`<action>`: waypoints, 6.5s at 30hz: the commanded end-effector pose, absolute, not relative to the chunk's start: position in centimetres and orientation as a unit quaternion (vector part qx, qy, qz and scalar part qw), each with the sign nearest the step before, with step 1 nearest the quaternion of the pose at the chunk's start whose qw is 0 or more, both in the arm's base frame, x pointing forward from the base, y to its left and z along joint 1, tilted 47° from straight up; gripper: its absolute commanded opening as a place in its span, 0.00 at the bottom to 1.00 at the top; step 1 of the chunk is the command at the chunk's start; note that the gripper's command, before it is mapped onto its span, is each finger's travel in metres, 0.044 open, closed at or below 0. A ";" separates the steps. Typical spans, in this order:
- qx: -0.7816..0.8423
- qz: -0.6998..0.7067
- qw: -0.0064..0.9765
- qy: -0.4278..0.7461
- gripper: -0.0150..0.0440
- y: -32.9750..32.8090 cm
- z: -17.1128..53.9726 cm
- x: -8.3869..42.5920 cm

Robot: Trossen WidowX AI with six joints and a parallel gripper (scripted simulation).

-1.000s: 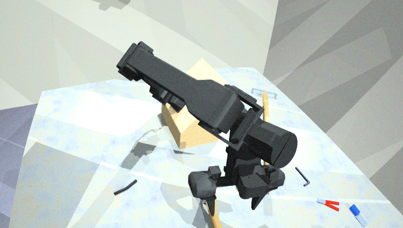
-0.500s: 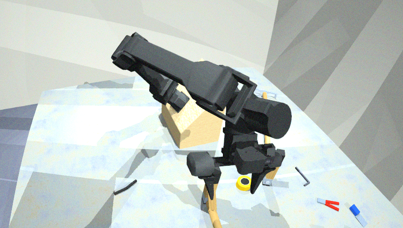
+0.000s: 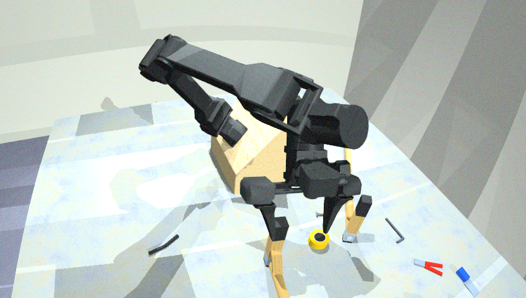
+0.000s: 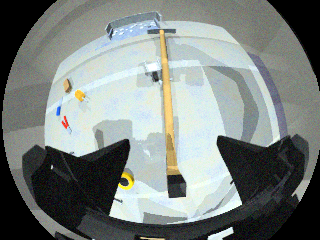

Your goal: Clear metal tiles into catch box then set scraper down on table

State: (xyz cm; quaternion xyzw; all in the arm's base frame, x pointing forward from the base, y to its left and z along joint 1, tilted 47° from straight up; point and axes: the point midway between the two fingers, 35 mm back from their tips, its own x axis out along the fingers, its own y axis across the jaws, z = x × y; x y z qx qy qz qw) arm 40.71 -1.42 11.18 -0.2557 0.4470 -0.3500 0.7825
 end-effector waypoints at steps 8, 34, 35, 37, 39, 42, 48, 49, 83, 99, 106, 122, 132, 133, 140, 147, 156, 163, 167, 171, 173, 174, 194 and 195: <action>-0.264 -0.342 0.792 0.431 1.00 -0.4 11.0 38.0; -0.282 -0.319 0.815 0.394 1.00 0.9 10.1 31.7; -0.283 -0.318 0.816 0.392 1.00 1.0 10.1 31.4; -0.284 -0.316 0.817 0.389 1.00 1.0 9.9 30.9; -0.285 -0.315 0.819 0.387 1.00 1.0 9.9 30.6; -0.285 -0.315 0.819 0.387 1.00 0.9 9.7 30.6; -0.284 -0.315 0.819 0.388 1.00 -0.3 8.5 30.5; -0.284 -0.315 0.819 0.388 1.00 -0.5 8.3 30.4; -0.280 -0.314 0.818 0.391 1.00 -4.4 5.1 32.3; -0.282 -0.315 0.819 0.389 1.00 -6.5 4.0 33.5; -0.285 -0.316 0.819 0.386 1.00 -7.5 3.6 33.9; -0.283 -0.317 0.819 0.384 0.42 -7.4 3.8 34.0; -0.283 -0.317 0.820 0.384 0.25 -7.3 3.8 34.0; -0.282 -0.316 0.820 0.384 0.25 -7.3 3.9 34.0; -0.282 -0.313 0.821 0.386 0.25 -7.1 3.7 34.1; -0.285 -0.307 0.821 0.389 0.25 -6.5 3.2 34.4; -0.288 -0.298 0.821 0.393 0.25 -5.7 2.4 34.8; -0.291 -0.291 0.820 0.397 0.25 -5.1 1.8 35.0; -0.293 -0.287 0.820 0.399 0.25 -4.8 1.5 35.1; -0.295 -0.282 0.820 0.401 0.25 -4.5 1.1 35.2; -0.296 -0.280 0.820 0.403 0.25 -4.3 0.9 35.2; -0.297 -0.278 0.820 0.403 0.25 -4.2 0.8 35.2; -0.312 -0.249 0.816 0.419 0.25 -4.2 0.9 34.8; -0.312 -0.248 0.816 0.419 0.25 -4.3 1.0 34.8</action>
